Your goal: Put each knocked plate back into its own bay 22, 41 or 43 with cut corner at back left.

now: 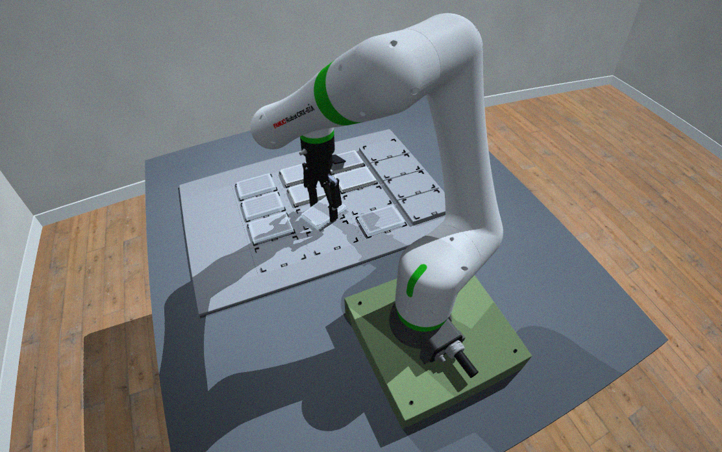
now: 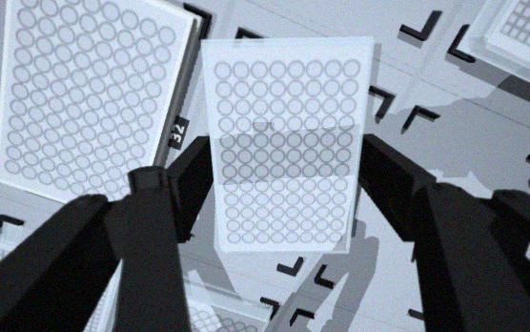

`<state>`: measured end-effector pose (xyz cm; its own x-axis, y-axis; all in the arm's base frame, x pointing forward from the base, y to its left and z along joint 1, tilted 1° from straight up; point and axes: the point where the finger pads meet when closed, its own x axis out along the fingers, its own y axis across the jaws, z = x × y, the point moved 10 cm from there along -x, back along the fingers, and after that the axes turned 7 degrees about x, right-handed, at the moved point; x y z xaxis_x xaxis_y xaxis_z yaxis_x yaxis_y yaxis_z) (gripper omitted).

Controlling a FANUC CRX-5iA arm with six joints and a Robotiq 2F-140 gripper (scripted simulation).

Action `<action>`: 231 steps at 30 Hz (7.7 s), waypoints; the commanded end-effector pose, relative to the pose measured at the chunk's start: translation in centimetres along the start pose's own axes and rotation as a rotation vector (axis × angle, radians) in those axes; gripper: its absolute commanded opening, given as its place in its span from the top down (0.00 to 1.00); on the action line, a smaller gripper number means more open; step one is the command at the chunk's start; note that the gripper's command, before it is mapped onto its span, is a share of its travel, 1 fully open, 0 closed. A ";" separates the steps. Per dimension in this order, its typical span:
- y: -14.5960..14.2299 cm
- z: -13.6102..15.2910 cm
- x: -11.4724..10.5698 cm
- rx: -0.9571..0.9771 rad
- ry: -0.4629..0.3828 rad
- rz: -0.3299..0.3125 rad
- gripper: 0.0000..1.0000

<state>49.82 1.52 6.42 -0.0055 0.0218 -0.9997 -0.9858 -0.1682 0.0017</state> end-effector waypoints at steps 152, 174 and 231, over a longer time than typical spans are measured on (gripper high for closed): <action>0.0 0.0 -4.0 0.000 0.000 -0.002 0.90; -0.8 1.3 -3.9 0.399 0.000 -0.002 0.90; -0.7 1.1 -1.4 0.399 0.000 -0.001 0.90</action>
<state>50.31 2.65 7.76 -0.0056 0.0217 -0.9997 -0.9736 0.2280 0.0104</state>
